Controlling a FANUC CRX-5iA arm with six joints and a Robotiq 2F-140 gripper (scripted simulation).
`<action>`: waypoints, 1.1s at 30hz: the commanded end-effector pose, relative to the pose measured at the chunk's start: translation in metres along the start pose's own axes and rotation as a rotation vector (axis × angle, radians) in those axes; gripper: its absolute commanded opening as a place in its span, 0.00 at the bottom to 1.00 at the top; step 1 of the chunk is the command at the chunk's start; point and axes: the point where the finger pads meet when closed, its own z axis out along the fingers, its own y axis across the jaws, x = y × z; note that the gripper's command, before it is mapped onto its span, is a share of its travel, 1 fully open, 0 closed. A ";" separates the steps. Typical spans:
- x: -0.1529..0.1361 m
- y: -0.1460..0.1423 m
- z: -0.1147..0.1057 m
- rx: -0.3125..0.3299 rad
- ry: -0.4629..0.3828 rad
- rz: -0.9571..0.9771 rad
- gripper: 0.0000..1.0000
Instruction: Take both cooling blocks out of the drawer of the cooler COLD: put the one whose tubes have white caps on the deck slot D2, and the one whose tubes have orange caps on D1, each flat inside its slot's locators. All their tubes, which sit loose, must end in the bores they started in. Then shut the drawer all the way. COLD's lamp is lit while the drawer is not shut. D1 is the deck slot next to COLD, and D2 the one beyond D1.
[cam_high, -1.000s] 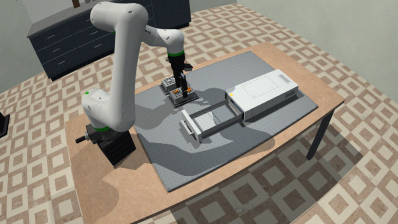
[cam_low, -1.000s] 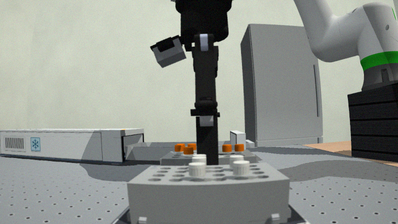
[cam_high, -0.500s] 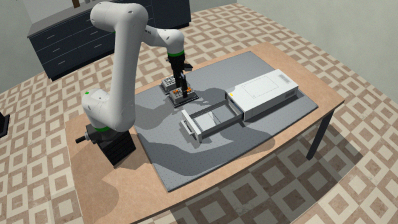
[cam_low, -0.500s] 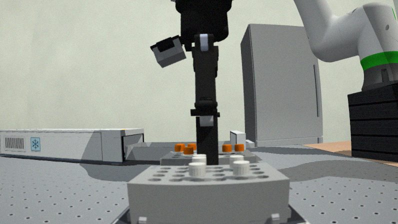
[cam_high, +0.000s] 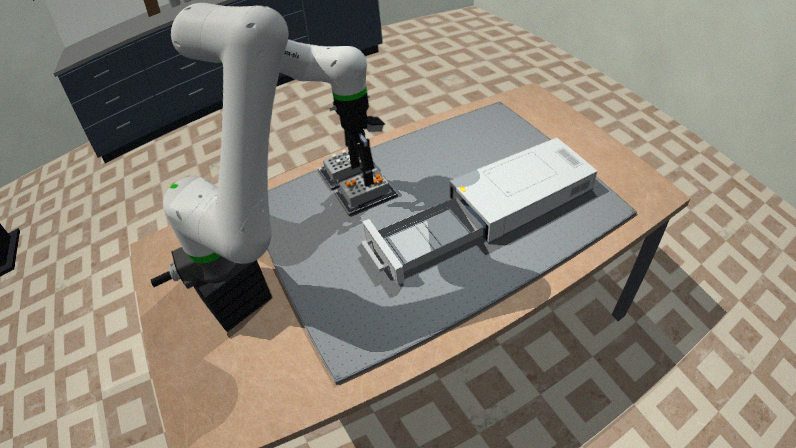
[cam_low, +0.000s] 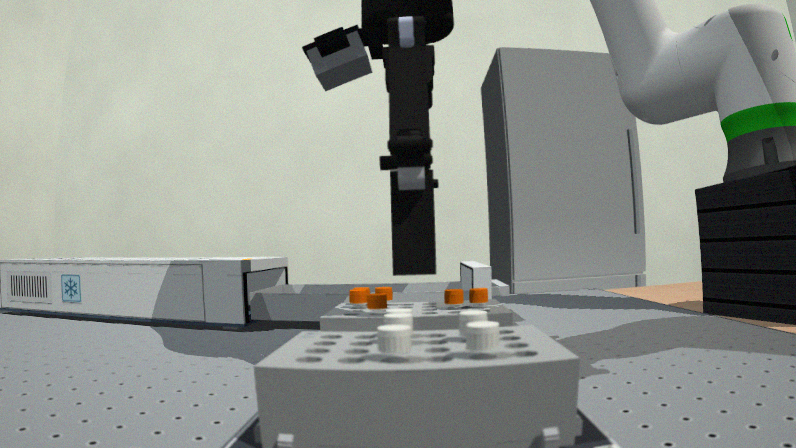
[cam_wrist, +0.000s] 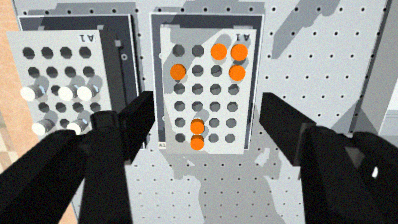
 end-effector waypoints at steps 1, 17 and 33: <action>0.001 0.000 -0.005 0.001 0.002 0.000 0.66; 0.001 0.000 -0.023 0.001 0.002 0.000 0.66; 0.001 0.000 -0.042 0.001 0.002 0.000 0.66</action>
